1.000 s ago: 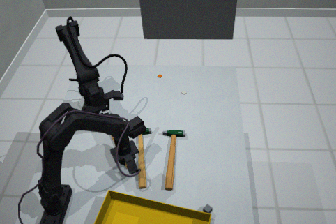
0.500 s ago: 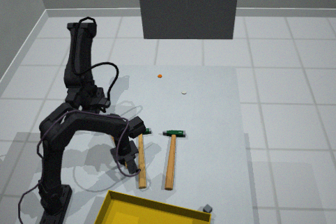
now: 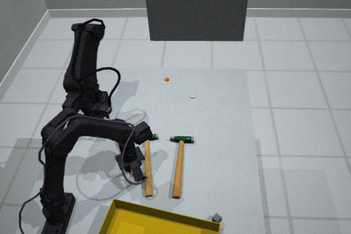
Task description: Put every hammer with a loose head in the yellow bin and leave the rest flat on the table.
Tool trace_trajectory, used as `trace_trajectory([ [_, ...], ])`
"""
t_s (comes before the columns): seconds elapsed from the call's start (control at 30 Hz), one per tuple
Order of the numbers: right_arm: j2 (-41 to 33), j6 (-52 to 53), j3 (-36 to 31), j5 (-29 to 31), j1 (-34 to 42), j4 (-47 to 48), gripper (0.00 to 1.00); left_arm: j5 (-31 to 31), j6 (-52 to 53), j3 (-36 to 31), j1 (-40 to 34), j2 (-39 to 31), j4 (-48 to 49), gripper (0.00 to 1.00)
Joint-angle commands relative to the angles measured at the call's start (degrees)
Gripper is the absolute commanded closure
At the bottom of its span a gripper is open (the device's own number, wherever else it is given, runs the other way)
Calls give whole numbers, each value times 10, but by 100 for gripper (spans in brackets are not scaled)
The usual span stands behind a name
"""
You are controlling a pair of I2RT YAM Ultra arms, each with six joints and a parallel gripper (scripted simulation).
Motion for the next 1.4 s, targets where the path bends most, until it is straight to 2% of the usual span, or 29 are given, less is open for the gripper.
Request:
trace_trajectory([
  [0.0, -10, 0, -3, 10, 2, -1, 82, -15, -5, -5, -7, 8, -13, 0],
  [0.07, -10, 0, -3, 10, 2, -1, 82, -15, -5, -5, -7, 8, -13, 0],
  [0.17, -12, 1, -8, 13, 3, -1, 52, -15, -6, 0, -5, 4, -7, 0],
  [0.37, -41, 8, -19, 14, 7, 1, 51, -15, -6, 0, -5, 4, -7, 0],
  [0.7, -63, 3, 8, 15, 3, -37, 51, -15, -6, 0, -5, 4, -7, 0],
  [0.83, -75, -1, 24, 9, -3, -66, 6, -15, -6, 0, -5, 4, -7, 0],
  [0.87, -81, -1, 32, 9, -3, -78, 0, -15, -6, 0, -5, 4, -7, 0],
  [1.0, -97, 0, 65, 10, 0, -127, 0, -15, -6, 0, -5, 4, -7, 0],
  [1.3, -55, 3, 83, 15, 7, -140, 0, -15, -6, 0, -5, 4, -7, 0],
  [1.37, -57, -15, 81, 8, 5, -131, 23, -14, -2, -3, -4, 7, -11, 0],
])
